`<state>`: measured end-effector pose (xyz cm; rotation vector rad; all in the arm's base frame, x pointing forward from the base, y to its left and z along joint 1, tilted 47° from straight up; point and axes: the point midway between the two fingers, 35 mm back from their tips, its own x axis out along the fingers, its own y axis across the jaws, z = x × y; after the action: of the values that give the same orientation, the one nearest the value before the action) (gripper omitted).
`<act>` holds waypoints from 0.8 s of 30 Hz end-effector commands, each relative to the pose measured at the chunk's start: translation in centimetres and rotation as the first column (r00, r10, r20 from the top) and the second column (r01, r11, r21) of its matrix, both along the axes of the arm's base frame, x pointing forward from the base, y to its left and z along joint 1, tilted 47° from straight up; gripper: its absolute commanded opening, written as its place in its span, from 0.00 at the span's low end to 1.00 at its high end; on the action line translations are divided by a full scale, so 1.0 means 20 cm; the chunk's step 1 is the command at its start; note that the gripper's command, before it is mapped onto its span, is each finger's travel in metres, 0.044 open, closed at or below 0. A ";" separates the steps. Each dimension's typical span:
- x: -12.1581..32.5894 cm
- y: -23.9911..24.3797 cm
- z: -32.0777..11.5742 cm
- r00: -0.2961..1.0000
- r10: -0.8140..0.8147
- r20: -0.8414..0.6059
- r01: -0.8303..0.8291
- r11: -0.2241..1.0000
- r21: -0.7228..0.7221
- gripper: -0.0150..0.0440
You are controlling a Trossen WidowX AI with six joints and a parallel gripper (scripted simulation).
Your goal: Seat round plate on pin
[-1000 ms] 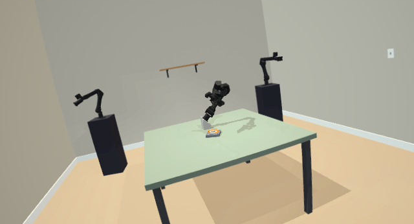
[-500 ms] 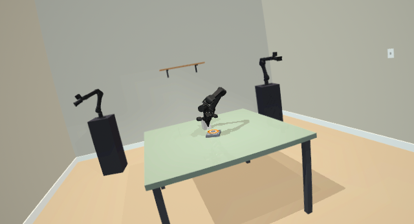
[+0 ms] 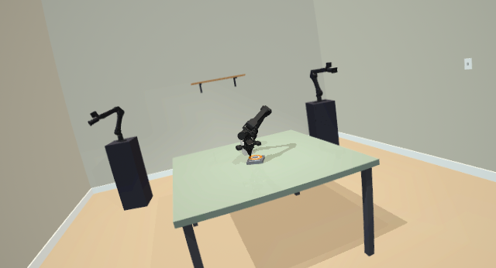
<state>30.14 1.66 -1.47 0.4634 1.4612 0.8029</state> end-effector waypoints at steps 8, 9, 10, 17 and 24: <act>-0.04 0.04 -0.06 1.000 -0.006 -0.017 0.007 1.000 0.008 0.25; -0.05 0.04 -0.06 1.000 -0.006 -0.017 0.007 1.000 0.008 0.25; -0.05 0.04 -0.07 1.000 -0.006 -0.017 0.007 1.000 0.007 0.25; -0.10 0.02 -0.09 1.000 -0.006 -0.017 0.006 1.000 0.007 0.25; -0.14 0.01 -0.09 1.000 -0.006 -0.018 0.007 1.000 0.007 0.25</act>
<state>27.98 2.05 -3.28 0.4859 1.4718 0.8004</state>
